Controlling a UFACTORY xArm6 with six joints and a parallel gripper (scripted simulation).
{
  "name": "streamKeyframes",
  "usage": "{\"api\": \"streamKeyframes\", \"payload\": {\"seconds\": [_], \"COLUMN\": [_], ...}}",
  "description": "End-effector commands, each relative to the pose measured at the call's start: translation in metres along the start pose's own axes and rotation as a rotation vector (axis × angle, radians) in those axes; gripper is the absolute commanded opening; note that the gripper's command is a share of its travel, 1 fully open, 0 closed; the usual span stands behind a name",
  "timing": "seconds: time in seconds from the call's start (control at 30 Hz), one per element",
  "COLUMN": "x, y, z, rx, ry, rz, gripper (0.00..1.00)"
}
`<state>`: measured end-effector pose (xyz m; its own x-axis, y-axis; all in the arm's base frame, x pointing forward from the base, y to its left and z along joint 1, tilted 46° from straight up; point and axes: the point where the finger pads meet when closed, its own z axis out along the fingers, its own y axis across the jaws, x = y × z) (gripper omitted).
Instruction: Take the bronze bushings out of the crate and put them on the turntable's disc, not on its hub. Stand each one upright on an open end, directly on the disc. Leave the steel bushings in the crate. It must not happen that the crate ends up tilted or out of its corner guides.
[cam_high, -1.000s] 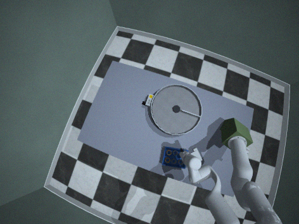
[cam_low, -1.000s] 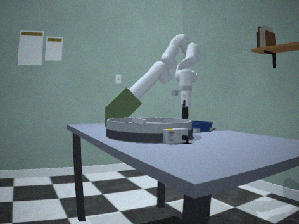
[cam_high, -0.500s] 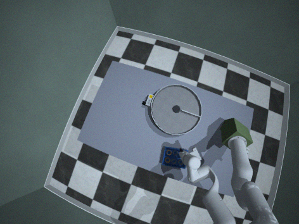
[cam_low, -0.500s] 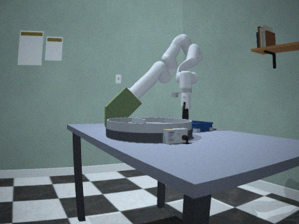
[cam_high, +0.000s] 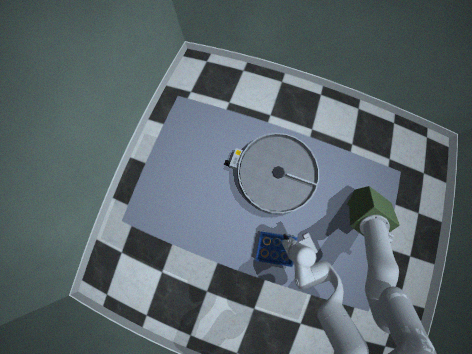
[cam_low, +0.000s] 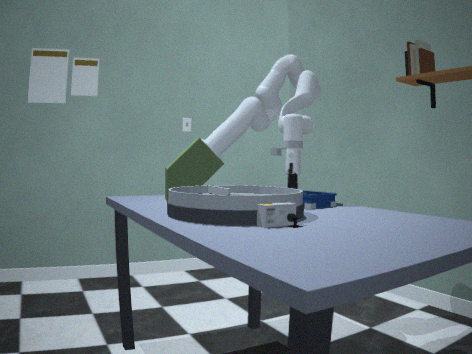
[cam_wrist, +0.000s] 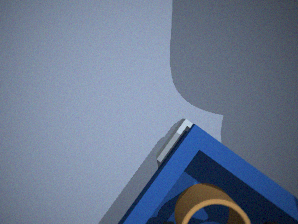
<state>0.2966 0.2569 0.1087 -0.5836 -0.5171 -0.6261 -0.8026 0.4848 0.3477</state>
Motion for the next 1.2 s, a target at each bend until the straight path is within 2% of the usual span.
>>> {"api": "streamKeyframes", "payload": {"seconds": [0.0, 0.43, 0.8, 1.17], "x": [-0.001, -0.001, -0.001, -0.001], "y": [0.000, 0.000, 0.000, 0.000], "z": [0.000, 0.006, 0.023, 0.024], "rx": [0.001, 0.001, 0.001, 0.001], "ry": [-0.001, -0.001, -0.001, -0.001], "rz": [0.000, 0.000, 0.000, 0.000], "gripper": [0.48, 0.48, 0.48, 0.48]}}
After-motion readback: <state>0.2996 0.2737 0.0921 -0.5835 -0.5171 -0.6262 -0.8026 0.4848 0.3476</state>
